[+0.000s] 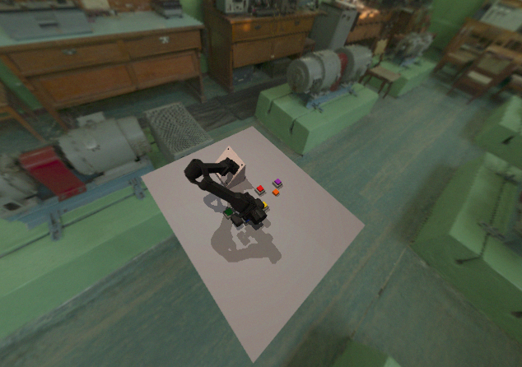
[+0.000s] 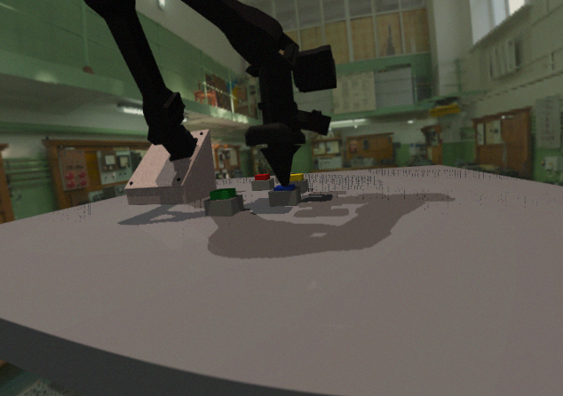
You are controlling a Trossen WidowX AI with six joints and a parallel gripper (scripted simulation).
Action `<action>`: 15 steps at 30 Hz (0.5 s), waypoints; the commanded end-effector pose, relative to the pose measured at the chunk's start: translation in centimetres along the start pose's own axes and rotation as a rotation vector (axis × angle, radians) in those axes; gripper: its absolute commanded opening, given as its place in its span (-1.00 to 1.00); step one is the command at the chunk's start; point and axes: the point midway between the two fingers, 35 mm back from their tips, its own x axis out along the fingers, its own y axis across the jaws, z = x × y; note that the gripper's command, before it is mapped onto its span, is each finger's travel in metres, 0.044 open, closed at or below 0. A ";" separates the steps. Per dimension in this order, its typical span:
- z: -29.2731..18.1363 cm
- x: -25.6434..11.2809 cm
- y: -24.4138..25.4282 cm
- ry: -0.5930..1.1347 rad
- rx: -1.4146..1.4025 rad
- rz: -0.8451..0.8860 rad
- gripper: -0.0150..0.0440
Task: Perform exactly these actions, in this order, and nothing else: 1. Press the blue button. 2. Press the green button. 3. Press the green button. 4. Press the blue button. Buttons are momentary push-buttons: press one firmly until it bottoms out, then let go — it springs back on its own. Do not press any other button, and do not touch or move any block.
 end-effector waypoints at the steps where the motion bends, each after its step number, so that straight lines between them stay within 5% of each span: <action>1: -0.1 0.1 -0.1 0.004 -0.005 -0.006 -0.42; 12: -0.1 0.1 -0.1 0.004 -0.005 -0.006 -0.42; 15: 0.0 -2.2 0.0 0.003 -0.004 -0.002 -0.42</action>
